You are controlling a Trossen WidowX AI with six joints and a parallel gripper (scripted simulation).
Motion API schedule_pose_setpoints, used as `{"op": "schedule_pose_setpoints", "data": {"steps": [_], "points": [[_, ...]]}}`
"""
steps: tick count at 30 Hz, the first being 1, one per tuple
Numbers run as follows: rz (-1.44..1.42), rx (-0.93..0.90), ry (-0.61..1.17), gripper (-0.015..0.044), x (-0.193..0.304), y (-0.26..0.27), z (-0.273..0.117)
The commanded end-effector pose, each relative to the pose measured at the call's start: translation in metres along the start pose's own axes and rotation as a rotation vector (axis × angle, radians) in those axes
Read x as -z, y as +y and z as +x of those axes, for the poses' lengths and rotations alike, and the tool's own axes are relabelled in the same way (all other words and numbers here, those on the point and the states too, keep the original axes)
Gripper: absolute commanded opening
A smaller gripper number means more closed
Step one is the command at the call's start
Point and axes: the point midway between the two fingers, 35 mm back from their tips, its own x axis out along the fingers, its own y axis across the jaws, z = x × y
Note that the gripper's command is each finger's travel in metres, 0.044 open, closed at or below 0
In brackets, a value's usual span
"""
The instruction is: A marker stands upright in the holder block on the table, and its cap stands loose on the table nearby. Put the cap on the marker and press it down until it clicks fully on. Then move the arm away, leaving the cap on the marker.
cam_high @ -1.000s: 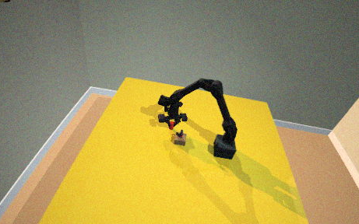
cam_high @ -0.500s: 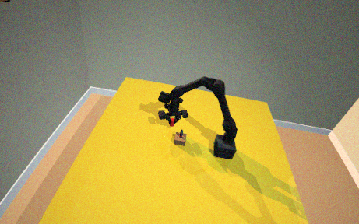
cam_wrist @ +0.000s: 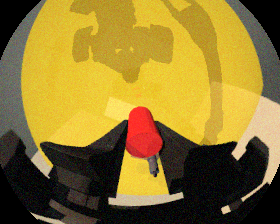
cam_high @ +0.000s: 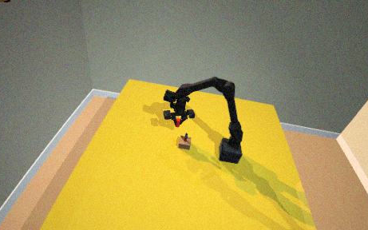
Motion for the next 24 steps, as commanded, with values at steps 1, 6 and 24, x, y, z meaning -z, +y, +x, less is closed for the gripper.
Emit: {"op": "schedule_pose_setpoints", "data": {"steps": [1, 6, 24], "points": [[0.000, 0.003, 0.001, 0.0000, 0.014, -0.002, -0.008], [0.000, 0.003, 0.003, 0.0000, 0.033, -0.006, -0.018], [0.000, 0.005, 0.009, 0.0000, 0.095, -0.028, -0.048]]}}
